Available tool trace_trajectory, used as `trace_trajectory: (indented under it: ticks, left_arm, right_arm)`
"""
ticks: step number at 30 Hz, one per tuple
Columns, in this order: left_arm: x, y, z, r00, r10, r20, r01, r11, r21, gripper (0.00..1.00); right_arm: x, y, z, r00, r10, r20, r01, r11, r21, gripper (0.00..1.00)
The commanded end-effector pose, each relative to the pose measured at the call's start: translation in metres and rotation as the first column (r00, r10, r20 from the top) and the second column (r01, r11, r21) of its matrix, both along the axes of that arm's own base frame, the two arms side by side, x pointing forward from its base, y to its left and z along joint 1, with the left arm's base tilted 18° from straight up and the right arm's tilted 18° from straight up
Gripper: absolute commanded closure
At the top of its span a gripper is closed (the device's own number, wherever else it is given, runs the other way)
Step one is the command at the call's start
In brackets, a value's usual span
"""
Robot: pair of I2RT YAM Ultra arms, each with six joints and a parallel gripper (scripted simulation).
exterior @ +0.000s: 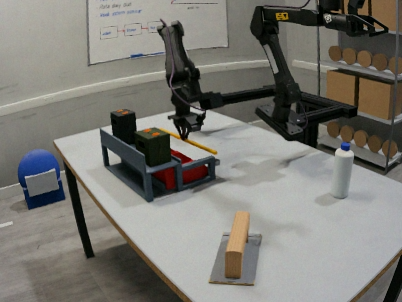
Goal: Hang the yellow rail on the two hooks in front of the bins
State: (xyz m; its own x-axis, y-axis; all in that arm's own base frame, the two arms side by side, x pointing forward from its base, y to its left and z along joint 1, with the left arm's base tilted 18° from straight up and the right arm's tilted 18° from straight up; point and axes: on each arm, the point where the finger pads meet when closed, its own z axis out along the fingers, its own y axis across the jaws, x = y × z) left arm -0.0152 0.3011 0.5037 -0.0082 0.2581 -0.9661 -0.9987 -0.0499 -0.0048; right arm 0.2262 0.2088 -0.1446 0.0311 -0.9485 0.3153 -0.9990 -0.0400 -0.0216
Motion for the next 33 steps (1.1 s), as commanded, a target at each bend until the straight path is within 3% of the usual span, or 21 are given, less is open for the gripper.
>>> trace_trajectory:
  ticks: [1, 33]
  left_arm:
    - [-0.0025, -0.0136, 0.0141, 1.000, 0.008, -0.007, -0.008, 0.999, 0.052, 0.00]
    - [-0.0025, -0.0136, 0.0141, 1.000, 0.008, -0.007, -0.008, 0.999, 0.052, 0.00]
  right_arm:
    - [0.0030, 0.0150, 0.0165, 0.999, 0.007, 0.032, -0.009, 0.999, 0.041, 1.00]
    - [0.0036, 0.0163, 0.0159, 0.999, 0.006, 0.035, -0.008, 0.999, 0.045, 1.00]
